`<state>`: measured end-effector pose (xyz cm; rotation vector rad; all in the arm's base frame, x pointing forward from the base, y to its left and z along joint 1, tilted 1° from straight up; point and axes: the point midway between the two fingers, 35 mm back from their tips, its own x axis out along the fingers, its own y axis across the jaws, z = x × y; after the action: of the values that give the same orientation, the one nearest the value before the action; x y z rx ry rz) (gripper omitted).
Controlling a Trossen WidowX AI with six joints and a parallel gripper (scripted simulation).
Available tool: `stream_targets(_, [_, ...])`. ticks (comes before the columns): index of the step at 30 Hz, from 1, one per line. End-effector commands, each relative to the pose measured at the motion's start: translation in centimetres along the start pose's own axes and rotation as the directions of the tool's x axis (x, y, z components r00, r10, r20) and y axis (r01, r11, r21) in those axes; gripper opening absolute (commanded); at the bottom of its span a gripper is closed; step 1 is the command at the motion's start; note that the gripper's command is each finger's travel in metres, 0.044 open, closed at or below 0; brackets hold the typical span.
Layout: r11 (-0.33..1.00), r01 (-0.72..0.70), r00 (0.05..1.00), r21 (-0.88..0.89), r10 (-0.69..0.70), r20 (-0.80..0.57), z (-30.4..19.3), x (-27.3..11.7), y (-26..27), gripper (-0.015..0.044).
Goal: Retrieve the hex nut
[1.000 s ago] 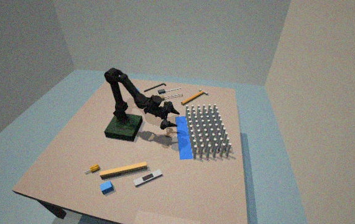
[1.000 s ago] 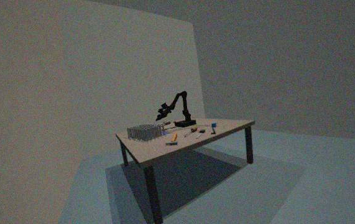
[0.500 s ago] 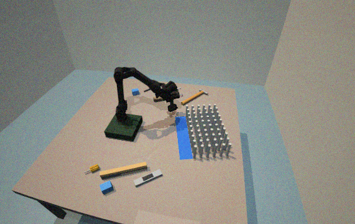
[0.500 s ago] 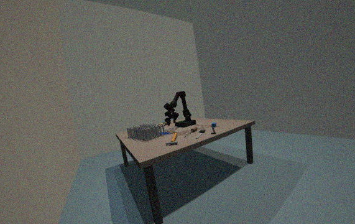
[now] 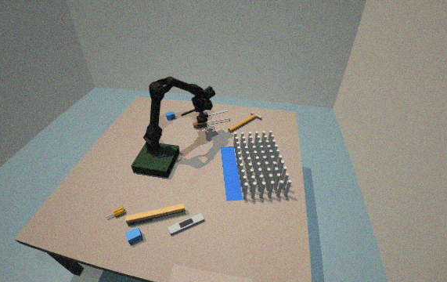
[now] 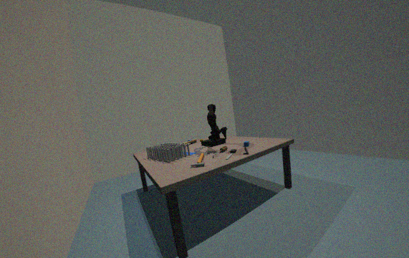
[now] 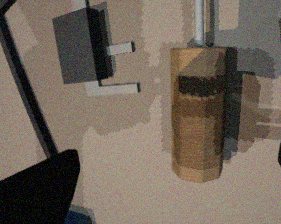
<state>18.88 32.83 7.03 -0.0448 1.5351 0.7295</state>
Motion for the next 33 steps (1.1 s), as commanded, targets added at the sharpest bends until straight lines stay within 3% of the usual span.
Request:
stream_targets(1, [1.000, 0.014, 0.999, 0.007, -0.014, -0.047, -0.9, 0.2, 1.0, 0.0440])
stream_targets(16, [1.000, 0.019, 0.999, -0.008, -0.019, -0.043, -0.1, 0.3, 0.7, 0.0440])
stream_targets(20, [0.931, 0.052, 0.999, -0.361, -0.050, 0.015, -0.2, 0.7, 0.8, 0.0440])
stream_targets(23, [0.763, 0.102, 0.995, -0.639, -0.074, 0.070, -0.4, 1.0, 0.8, 0.0440])
stream_targets(27, [0.417, 0.174, 0.984, -0.892, -0.099, 0.146, -0.6, 1.3, 0.8, 0.0440])
stream_targets(33, [-0.217, 0.231, 0.957, -0.948, -0.124, 0.262, -0.9, 1.4, 1.0, 0.0440])
